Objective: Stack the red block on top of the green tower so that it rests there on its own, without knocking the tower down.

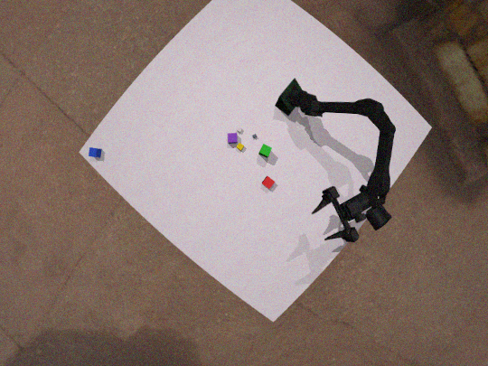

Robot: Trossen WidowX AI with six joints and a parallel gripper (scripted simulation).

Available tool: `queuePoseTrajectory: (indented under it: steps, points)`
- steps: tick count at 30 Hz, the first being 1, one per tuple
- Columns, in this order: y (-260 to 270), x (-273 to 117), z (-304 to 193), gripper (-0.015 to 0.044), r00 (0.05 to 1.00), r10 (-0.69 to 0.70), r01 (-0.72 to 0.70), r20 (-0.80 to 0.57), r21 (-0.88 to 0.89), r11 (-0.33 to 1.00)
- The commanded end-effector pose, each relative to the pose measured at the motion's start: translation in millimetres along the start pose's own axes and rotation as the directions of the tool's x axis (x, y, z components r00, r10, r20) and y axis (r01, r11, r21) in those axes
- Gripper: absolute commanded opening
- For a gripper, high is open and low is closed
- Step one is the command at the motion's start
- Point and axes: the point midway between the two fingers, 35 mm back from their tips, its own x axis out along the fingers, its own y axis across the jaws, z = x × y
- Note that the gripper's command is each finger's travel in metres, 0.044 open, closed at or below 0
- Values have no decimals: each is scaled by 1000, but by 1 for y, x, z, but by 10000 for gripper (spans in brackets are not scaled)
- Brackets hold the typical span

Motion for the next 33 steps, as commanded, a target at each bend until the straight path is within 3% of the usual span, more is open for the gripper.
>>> queuePoseTrajectory:
  steps: [1,8,15,23,29,33]
  points:
    - [-20,32,-43,440,983,-79,33,-166,-260,965]
    - [-71,71,-105,440,859,-262,-37,-439,-564,825]
    - [-128,86,-151,440,608,-418,-222,-675,-650,726]
    - [-177,79,-183,440,231,-437,-423,-869,-494,760]
    - [-197,72,-193,440,-19,-315,-473,-949,-269,839]
    - [-203,70,-194,440,-124,-206,-471,-971,-125,873]
